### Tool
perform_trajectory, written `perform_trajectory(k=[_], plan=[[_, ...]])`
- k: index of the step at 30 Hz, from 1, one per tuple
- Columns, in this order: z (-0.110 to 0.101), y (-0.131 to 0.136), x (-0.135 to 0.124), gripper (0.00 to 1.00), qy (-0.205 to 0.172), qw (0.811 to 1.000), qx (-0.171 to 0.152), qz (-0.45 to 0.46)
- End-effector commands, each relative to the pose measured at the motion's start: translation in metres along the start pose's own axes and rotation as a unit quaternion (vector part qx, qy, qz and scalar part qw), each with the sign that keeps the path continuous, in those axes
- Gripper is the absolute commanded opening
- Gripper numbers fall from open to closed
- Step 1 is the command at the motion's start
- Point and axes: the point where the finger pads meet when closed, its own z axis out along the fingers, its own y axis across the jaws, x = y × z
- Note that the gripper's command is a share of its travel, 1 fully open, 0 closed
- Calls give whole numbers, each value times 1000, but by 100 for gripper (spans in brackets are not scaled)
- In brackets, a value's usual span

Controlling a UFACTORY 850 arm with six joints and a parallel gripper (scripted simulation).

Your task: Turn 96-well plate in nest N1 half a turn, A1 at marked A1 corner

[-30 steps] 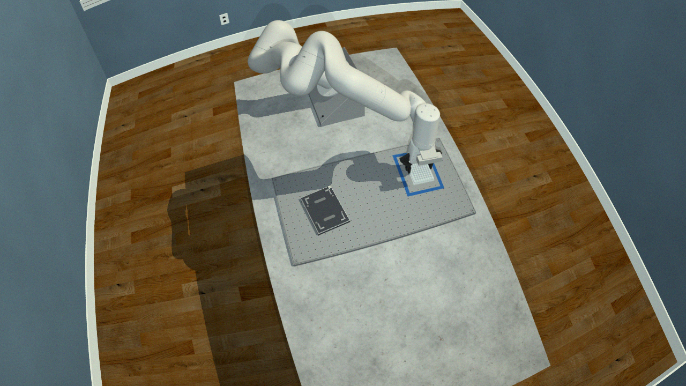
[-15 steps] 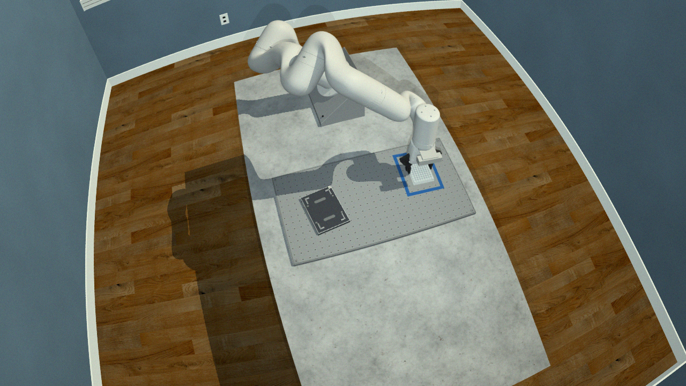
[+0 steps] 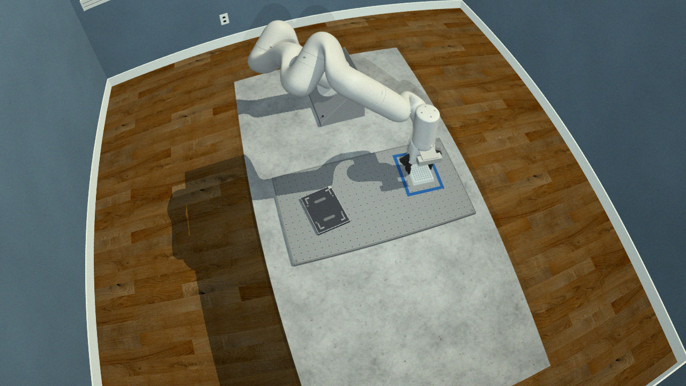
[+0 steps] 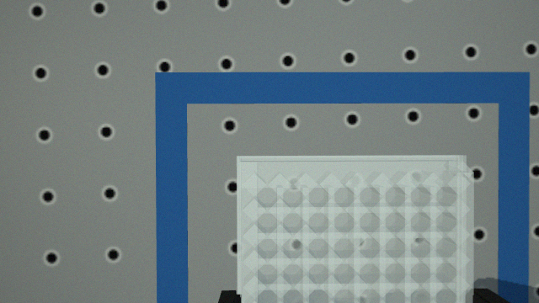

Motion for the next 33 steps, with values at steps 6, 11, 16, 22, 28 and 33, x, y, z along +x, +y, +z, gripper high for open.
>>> perform_trajectory(k=[6,11,16,22,28,33], plan=[[0,0,1,0,1,1000,0,0],[1,0,1,0,1,1000,0,0],[2,0,1,0,1,1000,0,0],[3,0,1,0,1,1000,0,0],[4,0,1,0,1,1000,0,0],[4,0,1,0,1,1000,0,0]])
